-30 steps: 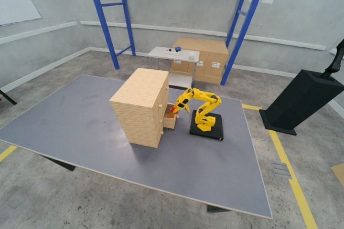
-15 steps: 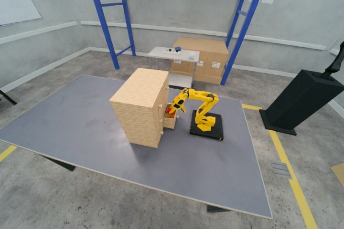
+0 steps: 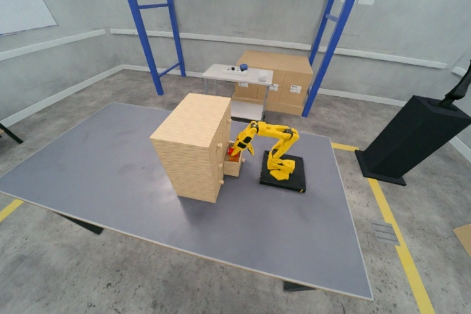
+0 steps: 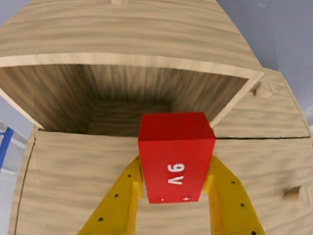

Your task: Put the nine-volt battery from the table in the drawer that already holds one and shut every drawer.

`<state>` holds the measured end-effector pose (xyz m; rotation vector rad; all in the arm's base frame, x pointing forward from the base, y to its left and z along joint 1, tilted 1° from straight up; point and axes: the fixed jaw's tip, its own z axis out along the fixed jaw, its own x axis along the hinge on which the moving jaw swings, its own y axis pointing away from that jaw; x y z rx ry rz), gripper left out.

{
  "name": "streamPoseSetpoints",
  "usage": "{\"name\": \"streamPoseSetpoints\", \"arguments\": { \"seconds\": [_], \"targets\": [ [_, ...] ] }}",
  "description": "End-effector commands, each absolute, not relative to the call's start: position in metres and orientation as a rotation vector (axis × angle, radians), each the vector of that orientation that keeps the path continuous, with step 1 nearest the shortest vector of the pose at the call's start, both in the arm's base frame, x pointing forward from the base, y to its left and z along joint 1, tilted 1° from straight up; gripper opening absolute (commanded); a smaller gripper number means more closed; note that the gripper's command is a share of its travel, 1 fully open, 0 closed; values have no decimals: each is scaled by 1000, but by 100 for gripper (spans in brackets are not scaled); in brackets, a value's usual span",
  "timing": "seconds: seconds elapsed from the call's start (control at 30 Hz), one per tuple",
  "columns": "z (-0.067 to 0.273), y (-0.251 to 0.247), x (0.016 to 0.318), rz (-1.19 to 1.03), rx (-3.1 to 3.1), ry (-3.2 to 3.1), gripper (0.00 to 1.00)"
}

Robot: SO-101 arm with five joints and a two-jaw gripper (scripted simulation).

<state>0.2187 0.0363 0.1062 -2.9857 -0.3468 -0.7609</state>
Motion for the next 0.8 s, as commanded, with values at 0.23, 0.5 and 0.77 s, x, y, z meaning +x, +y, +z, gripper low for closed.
{"name": "streamPoseSetpoints", "arguments": {
  "seconds": [0.23,0.5,0.77],
  "targets": [
    [109,40,222,-778,-2972,-353,0],
    [110,41,223,-778,-2971,-355,0],
    [110,41,223,-778,-2971,-355,0]
  ]
}}
